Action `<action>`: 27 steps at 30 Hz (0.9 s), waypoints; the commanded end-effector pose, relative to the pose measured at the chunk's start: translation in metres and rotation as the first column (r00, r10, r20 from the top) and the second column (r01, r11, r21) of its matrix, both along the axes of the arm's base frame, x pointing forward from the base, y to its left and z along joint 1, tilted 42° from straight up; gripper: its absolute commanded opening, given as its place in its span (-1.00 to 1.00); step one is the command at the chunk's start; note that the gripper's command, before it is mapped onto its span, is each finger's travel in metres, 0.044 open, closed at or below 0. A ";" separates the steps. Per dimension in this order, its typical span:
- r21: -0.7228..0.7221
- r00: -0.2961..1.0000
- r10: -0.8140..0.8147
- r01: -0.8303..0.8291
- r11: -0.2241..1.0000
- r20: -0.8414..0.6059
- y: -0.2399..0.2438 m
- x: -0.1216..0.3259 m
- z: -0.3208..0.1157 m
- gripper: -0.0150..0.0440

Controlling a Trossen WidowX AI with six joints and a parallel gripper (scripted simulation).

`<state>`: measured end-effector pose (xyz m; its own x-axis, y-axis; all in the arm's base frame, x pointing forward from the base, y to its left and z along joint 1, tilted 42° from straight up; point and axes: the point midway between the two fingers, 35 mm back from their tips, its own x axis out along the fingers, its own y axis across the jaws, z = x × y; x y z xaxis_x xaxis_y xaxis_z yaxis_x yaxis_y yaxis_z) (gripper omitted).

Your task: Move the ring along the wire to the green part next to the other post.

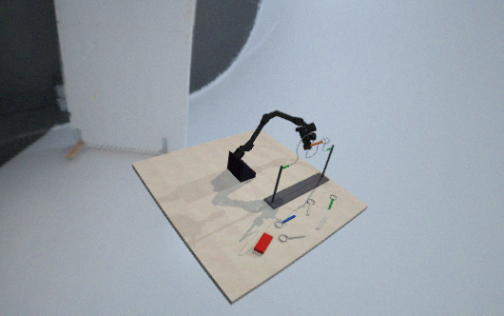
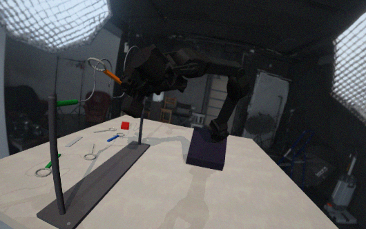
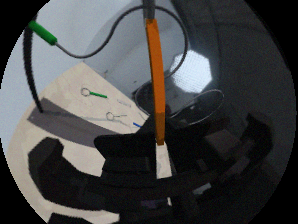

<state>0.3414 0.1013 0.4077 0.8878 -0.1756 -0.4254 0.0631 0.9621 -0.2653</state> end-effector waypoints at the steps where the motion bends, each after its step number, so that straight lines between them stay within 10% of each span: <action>1: 0.111 1.000 0.006 -0.007 0.994 0.005 0.007 0.001 -0.002 -1.00; 27: 0.642 0.998 0.032 -0.061 0.765 0.058 0.044 0.003 0.002 -1.00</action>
<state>0.3442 0.1398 0.4101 0.9077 0.1276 -0.3997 0.0170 0.9407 0.3389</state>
